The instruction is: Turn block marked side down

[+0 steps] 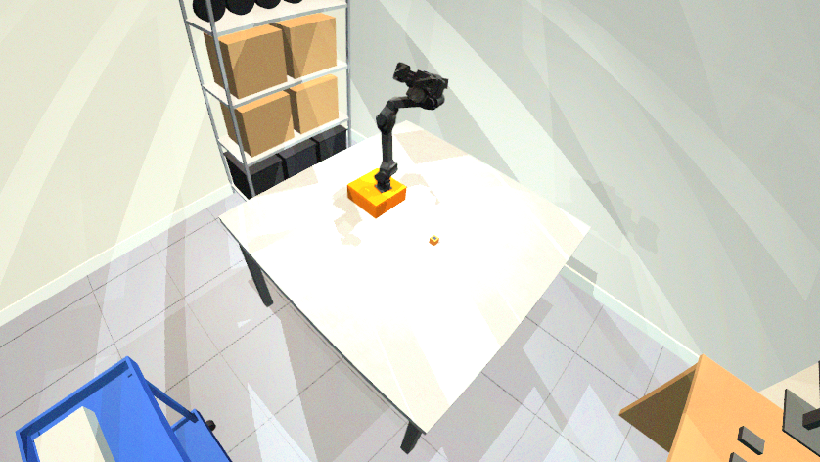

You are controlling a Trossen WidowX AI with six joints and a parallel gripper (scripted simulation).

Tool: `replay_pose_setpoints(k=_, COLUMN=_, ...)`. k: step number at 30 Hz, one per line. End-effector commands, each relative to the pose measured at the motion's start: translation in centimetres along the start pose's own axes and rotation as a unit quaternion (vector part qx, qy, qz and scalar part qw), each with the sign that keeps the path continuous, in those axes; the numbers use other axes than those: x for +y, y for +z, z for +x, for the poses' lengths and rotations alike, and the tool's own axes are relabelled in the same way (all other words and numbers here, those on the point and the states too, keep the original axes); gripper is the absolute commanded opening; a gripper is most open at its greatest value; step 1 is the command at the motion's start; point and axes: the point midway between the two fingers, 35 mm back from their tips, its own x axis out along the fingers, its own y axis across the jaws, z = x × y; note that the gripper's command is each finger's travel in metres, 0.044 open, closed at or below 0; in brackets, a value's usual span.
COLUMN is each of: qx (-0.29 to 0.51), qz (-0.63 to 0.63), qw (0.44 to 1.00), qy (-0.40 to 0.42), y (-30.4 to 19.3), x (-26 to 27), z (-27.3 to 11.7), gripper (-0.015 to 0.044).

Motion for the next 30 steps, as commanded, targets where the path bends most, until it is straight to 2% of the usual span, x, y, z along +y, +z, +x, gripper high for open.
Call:
replay_pose_setpoints(k=1, qx=0.002, qz=-0.005, qw=1.000, qy=0.000, y=0.0, x=-0.1, z=0.0, gripper=0.0426)
replay_pose_setpoints(k=3, qx=0.015, qz=-0.049, qw=0.999, qy=-0.004, y=-0.2, x=-1.2, z=0.0, gripper=0.0440)
replay_pose_setpoints(k=7, qx=0.067, qz=-0.216, qw=0.974, qy=-0.023, y=-0.2, x=-5.5, z=-0.3, gripper=0.0440)
replay_pose_setpoints(k=13, qx=0.157, qz=-0.444, qw=0.880, qy=-0.055, y=0.9, x=-12.6, z=-1.2, gripper=0.0440)
replay_pose_setpoints(k=20, qx=0.258, qz=-0.651, qw=0.703, qy=-0.125, y=5.7, x=-21.9, z=-3.7, gripper=0.0440)
replay_pose_setpoints(k=30, qx=0.371, qz=-0.794, qw=0.426, qy=-0.223, y=16.0, x=-30.3, z=-8.0, gripper=0.0440)
